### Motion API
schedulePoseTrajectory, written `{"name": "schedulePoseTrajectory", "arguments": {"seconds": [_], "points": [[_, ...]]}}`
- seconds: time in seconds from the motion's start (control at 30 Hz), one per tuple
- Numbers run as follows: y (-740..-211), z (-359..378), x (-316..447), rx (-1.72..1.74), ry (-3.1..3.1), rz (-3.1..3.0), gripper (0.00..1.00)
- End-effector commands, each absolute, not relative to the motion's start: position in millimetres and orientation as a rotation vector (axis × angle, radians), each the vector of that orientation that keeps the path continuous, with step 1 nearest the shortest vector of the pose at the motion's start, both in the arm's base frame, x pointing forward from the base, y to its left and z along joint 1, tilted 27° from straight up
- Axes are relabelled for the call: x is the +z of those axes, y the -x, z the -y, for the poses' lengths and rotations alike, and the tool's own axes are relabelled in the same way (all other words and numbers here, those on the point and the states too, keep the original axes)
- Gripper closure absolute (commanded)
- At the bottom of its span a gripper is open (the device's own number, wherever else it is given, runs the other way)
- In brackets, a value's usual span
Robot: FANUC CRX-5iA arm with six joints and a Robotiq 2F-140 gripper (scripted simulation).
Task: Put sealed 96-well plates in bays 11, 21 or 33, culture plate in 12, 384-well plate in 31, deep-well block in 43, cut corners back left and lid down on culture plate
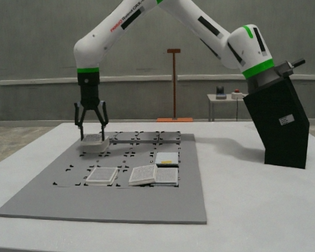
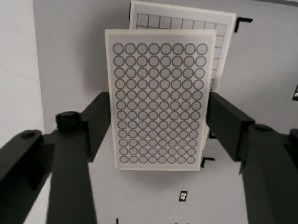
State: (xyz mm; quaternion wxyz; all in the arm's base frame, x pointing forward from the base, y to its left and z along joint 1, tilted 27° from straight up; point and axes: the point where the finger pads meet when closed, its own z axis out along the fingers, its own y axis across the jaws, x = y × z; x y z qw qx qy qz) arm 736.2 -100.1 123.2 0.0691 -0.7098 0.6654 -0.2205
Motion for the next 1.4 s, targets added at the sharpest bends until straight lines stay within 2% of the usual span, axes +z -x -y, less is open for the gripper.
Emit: {"name": "schedulePoseTrajectory", "arguments": {"seconds": [0.0, 1.37], "points": [[-736.7, 100.0, 124.8, -0.666, 2.135, -2.002, 0.39], [-736.5, 99.9, 125.4, -0.666, 2.135, -2.002, 0.41]]}}
